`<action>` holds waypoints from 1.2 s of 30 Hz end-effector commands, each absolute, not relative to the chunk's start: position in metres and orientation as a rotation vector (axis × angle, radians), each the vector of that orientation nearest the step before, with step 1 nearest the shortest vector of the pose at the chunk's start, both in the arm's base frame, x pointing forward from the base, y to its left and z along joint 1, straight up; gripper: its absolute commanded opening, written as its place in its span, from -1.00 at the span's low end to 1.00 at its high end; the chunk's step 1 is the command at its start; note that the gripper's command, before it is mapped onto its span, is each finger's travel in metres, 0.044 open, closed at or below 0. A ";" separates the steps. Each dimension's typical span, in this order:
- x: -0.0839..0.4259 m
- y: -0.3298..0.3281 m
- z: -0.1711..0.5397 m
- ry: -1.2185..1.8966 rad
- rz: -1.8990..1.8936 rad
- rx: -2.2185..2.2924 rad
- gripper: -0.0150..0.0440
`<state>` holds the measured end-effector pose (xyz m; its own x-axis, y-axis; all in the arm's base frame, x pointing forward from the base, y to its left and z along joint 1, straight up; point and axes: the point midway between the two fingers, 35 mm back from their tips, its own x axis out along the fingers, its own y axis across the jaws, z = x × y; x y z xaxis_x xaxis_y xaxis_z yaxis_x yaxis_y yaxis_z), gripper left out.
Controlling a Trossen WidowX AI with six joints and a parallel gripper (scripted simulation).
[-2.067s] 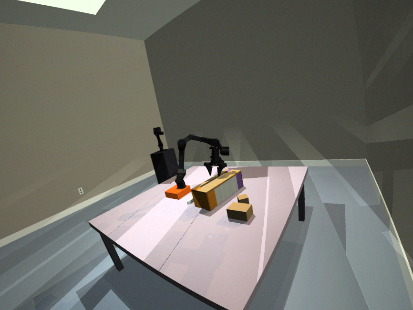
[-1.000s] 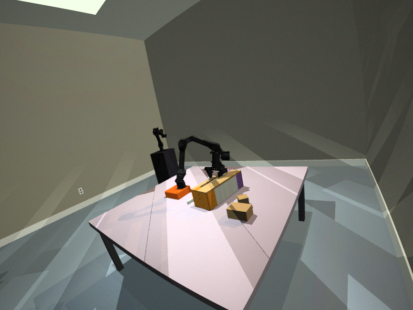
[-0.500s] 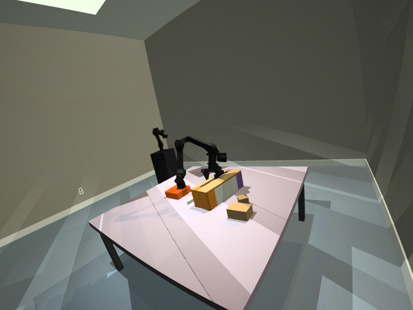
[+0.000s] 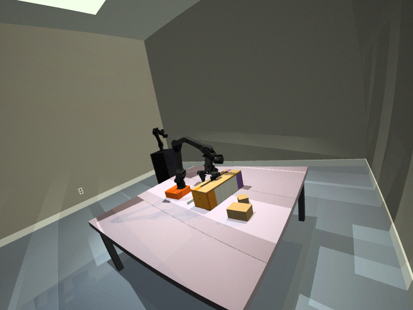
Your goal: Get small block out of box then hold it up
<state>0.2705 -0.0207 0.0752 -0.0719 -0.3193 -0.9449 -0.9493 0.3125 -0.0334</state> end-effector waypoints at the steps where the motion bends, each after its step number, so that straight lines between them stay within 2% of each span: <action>1: 0.267 -0.032 0.075 1.599 0.802 -1.192 0.86; 36: 0.262 -0.044 0.075 1.600 0.802 -1.193 0.86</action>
<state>0.2640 -0.0397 0.0752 -0.0716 -0.3210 -0.9444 -0.9494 0.3123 -0.0342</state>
